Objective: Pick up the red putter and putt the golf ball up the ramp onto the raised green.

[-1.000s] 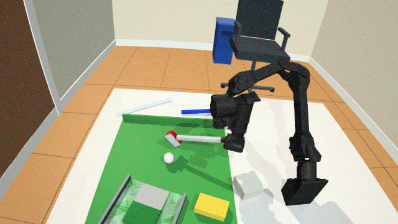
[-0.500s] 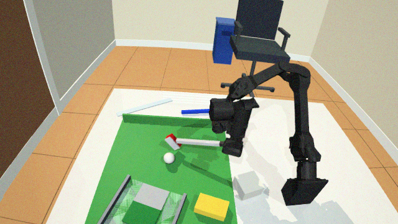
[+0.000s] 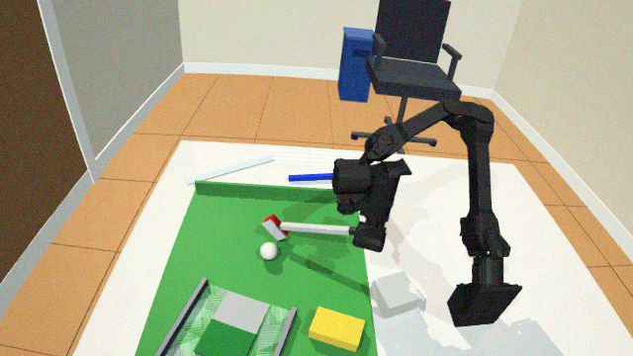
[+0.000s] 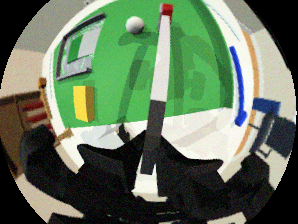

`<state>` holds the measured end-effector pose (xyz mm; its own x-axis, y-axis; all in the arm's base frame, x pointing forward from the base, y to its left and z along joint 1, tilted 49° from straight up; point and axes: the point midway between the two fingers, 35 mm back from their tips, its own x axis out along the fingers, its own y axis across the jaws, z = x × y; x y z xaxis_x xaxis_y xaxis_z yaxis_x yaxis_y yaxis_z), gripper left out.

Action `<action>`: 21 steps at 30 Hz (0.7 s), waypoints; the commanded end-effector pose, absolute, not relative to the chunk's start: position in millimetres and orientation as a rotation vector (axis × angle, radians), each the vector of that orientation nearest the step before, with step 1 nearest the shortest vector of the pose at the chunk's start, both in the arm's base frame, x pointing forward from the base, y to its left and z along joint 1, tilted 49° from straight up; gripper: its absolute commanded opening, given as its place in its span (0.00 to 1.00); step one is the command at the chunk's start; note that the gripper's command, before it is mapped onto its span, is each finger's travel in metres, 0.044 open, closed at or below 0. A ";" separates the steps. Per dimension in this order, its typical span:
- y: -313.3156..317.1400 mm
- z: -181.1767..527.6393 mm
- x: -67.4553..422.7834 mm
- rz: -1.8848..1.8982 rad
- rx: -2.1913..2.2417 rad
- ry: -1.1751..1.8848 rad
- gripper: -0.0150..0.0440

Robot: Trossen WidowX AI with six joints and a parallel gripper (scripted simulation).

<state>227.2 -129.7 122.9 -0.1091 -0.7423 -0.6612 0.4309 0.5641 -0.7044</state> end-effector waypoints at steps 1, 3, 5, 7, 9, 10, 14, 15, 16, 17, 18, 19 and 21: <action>-131.2 124.8 226.3 -1.017 -0.297 1.348 0.25; -134.6 128.0 224.2 -1.017 -0.298 1.348 0.25; -140.1 133.2 220.6 -1.017 -0.302 1.347 0.25; -145.5 138.6 216.7 -1.017 -0.305 1.347 0.25; -148.8 142.0 214.1 -1.018 -0.308 1.346 0.25; -149.3 142.4 213.8 -1.018 -0.308 1.346 0.25; -147.1 139.6 215.2 -1.021 -0.297 1.350 0.25; -147.1 139.6 215.2 -1.021 -0.297 1.350 0.25; -146.1 138.2 216.6 -1.020 -0.297 1.350 0.25; -143.1 134.0 220.6 -1.018 -0.296 1.351 0.25; -137.8 126.9 227.0 -1.015 -0.294 1.351 0.25; -130.7 117.8 234.6 -1.012 -0.293 1.352 0.25; -115.7 98.9 247.9 -1.009 -0.292 1.352 0.25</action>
<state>229.4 -135.1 122.5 -0.1143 -0.7434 -0.6591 0.4380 0.5578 -0.7050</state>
